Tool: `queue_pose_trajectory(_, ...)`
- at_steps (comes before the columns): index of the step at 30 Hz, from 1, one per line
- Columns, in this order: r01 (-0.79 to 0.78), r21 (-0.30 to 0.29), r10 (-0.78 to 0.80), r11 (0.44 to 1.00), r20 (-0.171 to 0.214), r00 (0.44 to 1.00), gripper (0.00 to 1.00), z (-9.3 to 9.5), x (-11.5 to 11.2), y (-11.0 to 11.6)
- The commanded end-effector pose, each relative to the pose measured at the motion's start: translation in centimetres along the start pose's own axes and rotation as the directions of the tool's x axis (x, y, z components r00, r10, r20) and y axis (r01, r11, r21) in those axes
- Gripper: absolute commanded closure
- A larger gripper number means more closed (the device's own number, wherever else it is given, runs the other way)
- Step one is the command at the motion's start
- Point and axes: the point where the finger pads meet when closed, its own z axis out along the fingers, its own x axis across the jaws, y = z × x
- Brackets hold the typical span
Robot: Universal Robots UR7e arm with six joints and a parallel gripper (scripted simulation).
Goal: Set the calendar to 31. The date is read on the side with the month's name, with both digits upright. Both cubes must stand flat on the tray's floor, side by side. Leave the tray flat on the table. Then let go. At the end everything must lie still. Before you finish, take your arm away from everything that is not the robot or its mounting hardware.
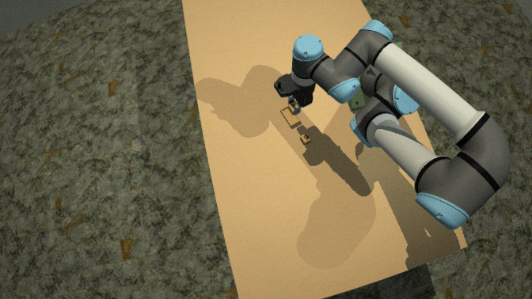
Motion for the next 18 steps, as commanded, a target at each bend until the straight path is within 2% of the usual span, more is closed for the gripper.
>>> queue_pose_trajectory(1,-0.001,0.000,0.001,1.000,0.002,1.000,0.40,2.2,-0.1,0.0)
queue_pose_trajectory(3,-0.001,0.000,0.001,1.000,0.002,1.000,0.40,2.2,-0.1,0.0)
queue_pose_trajectory(12,-0.001,0.000,0.001,1.000,0.002,1.000,0.40,4.4,-0.1,0.0)
queue_pose_trajectory(18,-0.001,0.000,0.001,1.000,0.002,1.000,0.40,4.9,-0.1,0.0)
